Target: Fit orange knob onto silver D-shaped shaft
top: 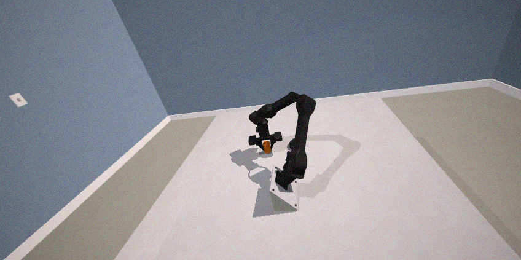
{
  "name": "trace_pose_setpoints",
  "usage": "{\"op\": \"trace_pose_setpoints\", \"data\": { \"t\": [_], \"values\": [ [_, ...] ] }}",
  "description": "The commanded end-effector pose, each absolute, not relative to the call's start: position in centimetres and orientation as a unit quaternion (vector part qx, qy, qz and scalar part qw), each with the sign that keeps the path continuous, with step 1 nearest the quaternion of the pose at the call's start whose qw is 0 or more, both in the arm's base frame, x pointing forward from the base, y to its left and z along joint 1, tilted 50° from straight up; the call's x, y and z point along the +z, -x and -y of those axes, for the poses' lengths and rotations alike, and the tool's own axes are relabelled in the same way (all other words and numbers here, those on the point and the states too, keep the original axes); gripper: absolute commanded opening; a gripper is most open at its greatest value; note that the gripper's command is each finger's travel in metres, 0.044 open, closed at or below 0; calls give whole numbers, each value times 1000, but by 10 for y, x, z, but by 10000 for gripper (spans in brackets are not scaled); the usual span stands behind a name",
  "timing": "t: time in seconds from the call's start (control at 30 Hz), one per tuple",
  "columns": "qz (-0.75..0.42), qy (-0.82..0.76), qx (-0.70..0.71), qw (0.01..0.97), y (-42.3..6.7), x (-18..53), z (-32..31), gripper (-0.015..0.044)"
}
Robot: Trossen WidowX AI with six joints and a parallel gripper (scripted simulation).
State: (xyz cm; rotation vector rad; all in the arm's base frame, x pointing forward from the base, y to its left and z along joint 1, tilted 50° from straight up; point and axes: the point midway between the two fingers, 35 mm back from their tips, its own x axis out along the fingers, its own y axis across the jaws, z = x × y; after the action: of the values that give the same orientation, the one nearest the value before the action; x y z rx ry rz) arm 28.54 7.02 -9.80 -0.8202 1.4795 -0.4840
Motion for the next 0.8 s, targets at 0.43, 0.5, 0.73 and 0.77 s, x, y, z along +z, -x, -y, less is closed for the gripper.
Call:
{"op": "trace_pose_setpoints", "data": {
  "t": [0.43,0.5,0.73,0.77],
  "values": [
    [-644,354,-210,645,-292,-67,-117,0],
    [-644,353,-211,645,-292,-63,-122,0],
    [-645,354,-215,643,-291,-49,-139,0],
    [-645,354,-216,642,-291,-47,-142,0]
  ]
}}
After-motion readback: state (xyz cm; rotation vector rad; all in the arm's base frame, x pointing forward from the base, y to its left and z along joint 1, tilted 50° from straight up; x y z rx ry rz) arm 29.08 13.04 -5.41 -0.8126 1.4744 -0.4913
